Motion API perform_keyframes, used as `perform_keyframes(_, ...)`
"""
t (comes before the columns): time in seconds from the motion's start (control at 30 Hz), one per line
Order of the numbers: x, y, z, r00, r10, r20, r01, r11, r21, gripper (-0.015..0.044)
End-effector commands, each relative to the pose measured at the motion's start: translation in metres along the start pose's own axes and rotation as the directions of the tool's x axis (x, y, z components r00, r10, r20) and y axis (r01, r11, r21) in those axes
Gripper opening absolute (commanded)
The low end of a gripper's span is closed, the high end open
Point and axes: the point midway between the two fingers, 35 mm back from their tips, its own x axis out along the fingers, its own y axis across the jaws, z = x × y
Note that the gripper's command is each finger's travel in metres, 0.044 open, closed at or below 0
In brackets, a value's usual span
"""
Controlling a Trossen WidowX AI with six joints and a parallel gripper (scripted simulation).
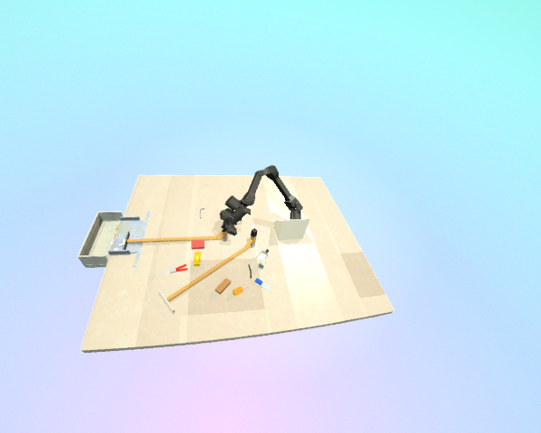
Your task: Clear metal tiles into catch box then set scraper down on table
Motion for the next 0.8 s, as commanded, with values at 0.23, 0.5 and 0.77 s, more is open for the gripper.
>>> perform_keyframes(0.23,0.009,0.000,0.020,1.000,0.005,0.012,-0.005,1.000,0.002,0.0000)
perform_keyframes(0.5,0.017,0.000,0.030,1.000,0.005,0.012,-0.005,1.000,0.002,0.0000)
perform_keyframes(0.77,0.024,-0.001,0.039,1.000,0.004,0.013,-0.004,1.000,0.003,0.0000)
